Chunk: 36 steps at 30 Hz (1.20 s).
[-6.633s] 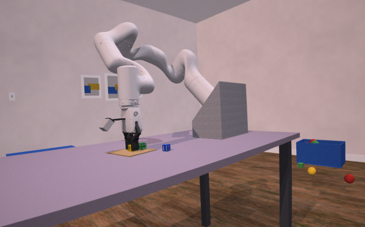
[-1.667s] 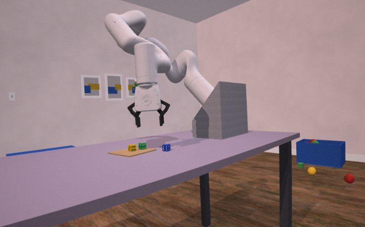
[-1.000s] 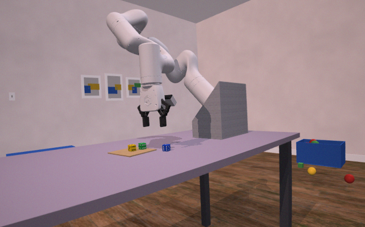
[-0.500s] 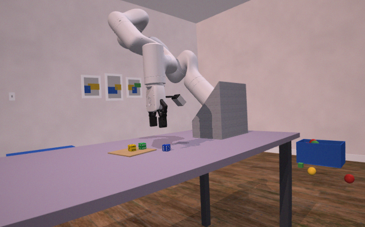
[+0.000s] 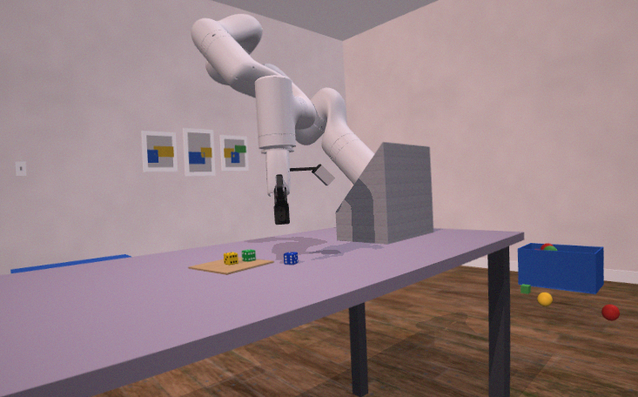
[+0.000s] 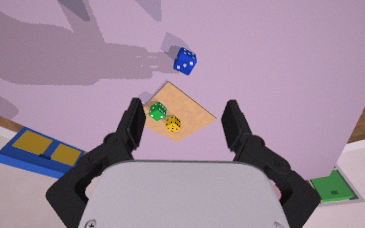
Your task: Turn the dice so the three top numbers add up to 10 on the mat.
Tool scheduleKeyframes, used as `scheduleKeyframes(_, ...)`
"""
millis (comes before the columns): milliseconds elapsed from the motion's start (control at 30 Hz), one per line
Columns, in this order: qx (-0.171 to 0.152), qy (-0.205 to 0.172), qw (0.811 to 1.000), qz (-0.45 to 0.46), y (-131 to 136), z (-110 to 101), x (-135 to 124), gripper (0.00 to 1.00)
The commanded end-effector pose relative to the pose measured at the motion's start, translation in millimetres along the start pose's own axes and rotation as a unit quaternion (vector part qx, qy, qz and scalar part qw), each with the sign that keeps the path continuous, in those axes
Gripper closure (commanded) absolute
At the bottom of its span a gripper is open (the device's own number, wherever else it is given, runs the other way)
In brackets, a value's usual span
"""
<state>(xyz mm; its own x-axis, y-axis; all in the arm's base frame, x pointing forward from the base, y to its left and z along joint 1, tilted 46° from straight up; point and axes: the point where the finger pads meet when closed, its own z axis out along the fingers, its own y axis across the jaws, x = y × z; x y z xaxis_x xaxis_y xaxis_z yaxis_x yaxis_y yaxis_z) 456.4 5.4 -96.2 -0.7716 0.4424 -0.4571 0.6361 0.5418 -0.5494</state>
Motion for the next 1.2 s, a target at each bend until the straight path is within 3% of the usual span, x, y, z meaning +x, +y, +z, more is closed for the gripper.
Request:
scheduleKeyframes(0, -0.006, -0.007, 0.998, 0.055, 0.7, -0.2, 2.7, 0.0)
scheduleKeyframes(367, -0.007, -0.006, 0.98, 0.197, 0.7, 1.1, 11.8, 0.0)
scheduleKeyframes(833, -0.007, -0.006, 0.974, 0.226, 0.6, 1.4, 13.7, 0.0)
scheduleKeyframes(867, -0.007, -0.006, 0.974, 0.226, 0.6, 1.4, 13.7, 0.58)
scheduleKeyframes(1167, -0.007, -0.006, 0.974, 0.226, 0.6, 1.4, 13.7, 0.58)
